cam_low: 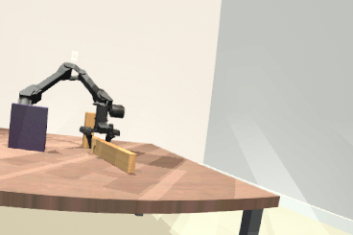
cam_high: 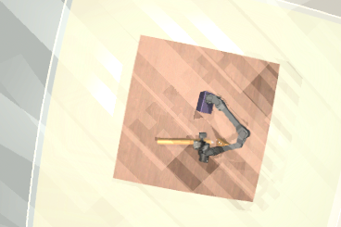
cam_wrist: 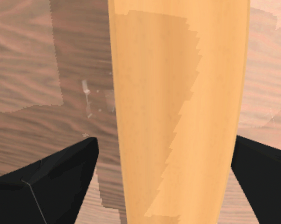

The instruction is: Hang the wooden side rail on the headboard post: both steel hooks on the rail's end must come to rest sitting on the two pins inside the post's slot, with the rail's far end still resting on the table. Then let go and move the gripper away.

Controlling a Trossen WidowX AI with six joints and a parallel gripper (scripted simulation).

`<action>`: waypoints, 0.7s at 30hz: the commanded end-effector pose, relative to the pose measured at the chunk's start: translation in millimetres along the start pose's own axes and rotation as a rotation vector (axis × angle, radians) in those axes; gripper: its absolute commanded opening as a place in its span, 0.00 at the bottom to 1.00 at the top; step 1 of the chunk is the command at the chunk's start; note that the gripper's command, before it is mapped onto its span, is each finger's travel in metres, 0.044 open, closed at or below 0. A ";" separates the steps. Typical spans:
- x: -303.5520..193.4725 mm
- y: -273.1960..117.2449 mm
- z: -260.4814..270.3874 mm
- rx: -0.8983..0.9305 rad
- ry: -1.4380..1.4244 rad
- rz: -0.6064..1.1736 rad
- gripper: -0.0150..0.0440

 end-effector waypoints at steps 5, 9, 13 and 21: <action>0.0 0.9 -0.6 0.000 0.005 0.005 0.56; 0.0 0.9 -0.6 0.000 0.005 0.005 0.44; 0.0 0.9 -0.6 0.000 0.005 0.005 0.37; 0.0 0.9 -0.6 0.000 0.005 0.005 0.25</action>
Point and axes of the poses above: the point midway between the two fingers, 35 mm back from their tips, its own y axis out along the fingers, its own z axis across the jaws, x = y × z, the point moved 8 cm from there along -y, back along the fingers, and after that the axes turned 10 degrees about y, right-handed, at the moved point
